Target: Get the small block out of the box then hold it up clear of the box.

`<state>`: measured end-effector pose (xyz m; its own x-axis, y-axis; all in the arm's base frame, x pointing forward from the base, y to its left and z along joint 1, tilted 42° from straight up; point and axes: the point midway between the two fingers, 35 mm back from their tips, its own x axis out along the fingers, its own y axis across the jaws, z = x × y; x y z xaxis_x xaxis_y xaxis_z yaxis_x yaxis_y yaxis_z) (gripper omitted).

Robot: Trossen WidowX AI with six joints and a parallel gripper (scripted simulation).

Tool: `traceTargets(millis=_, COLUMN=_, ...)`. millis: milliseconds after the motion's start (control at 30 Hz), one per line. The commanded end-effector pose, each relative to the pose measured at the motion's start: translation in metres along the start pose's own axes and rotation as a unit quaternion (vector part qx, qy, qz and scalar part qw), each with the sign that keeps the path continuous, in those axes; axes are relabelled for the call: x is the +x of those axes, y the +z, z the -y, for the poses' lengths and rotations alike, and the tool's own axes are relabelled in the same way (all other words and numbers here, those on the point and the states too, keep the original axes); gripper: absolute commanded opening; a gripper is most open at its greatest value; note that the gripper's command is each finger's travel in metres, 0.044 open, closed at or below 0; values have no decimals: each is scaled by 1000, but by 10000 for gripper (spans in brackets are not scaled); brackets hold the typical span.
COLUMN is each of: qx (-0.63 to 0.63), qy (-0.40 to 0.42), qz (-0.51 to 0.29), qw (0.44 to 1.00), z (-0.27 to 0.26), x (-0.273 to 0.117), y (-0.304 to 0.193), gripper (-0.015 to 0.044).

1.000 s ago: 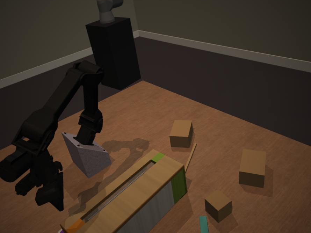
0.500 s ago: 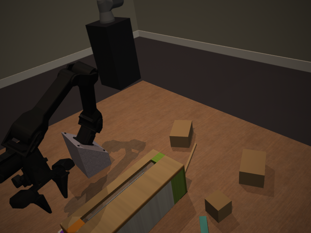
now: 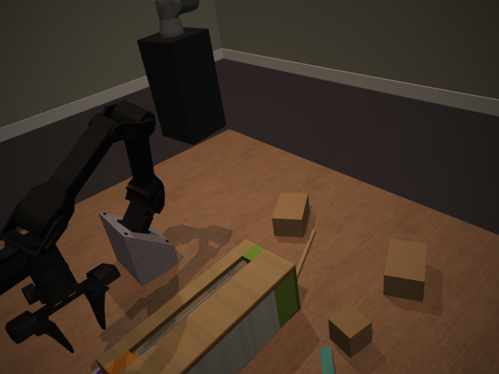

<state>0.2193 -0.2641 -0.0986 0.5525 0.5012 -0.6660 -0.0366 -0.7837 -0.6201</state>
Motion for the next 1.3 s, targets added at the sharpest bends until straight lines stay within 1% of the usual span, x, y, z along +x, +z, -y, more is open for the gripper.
traceTargets(millis=0, qx=14, qy=-16, qz=7, qw=1000, z=10, x=60, y=30, gripper=285)
traceTargets(millis=67, qx=14, qy=-17, qz=7, qw=1000, z=12, x=70, y=36, gripper=285)
traceTargets(millis=333, qx=13, qy=-17, qz=7, qw=1000, z=12, x=73, y=37, gripper=285)
traceTargets(millis=1267, qx=11, qy=-17, qz=6, qw=1000, z=14, x=115, y=56, gripper=285)
